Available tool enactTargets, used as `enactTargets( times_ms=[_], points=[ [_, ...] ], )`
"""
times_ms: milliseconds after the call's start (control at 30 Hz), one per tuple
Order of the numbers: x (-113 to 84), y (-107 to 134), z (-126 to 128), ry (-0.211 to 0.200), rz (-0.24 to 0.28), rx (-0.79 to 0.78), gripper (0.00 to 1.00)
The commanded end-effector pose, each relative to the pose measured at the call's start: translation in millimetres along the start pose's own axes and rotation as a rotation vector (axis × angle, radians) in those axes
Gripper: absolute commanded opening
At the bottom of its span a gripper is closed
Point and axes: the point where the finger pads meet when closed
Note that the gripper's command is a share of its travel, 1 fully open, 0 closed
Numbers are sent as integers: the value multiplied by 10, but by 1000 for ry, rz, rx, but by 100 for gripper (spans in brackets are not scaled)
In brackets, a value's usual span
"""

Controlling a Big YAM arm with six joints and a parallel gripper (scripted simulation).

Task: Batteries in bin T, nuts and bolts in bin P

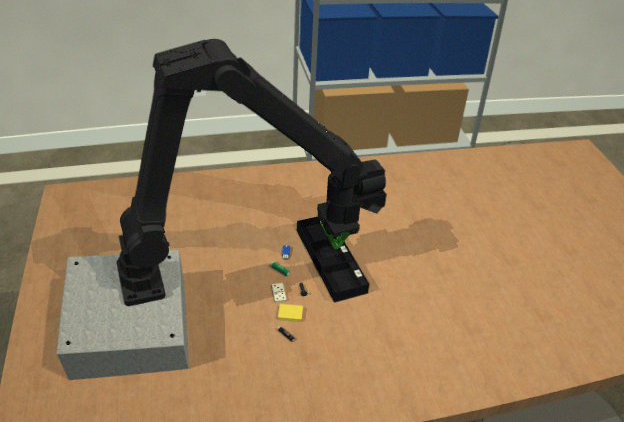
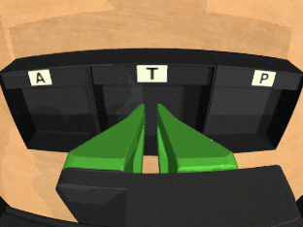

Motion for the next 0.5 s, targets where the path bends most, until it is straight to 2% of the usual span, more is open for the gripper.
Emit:
enactTargets(
  times_ms=[0, 233, 300, 333, 467],
  points=[
    [142, 4, -48, 3, -1, 15, 8],
    [283, 13, -46, 3, -1, 5, 8],
    [265, 8, -39, 2, -6, 3, 8],
    [187, -28, -33, -3, -24, 4, 8],
    [167, -37, -32, -5, -28, 4, 8]
  ],
)
Point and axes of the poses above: the point where the finger pads meet when closed, its own x axis out along the fingers, its own z axis across the jaws, y = z × x, and after that the axes turned 12 degrees about x, right-handed
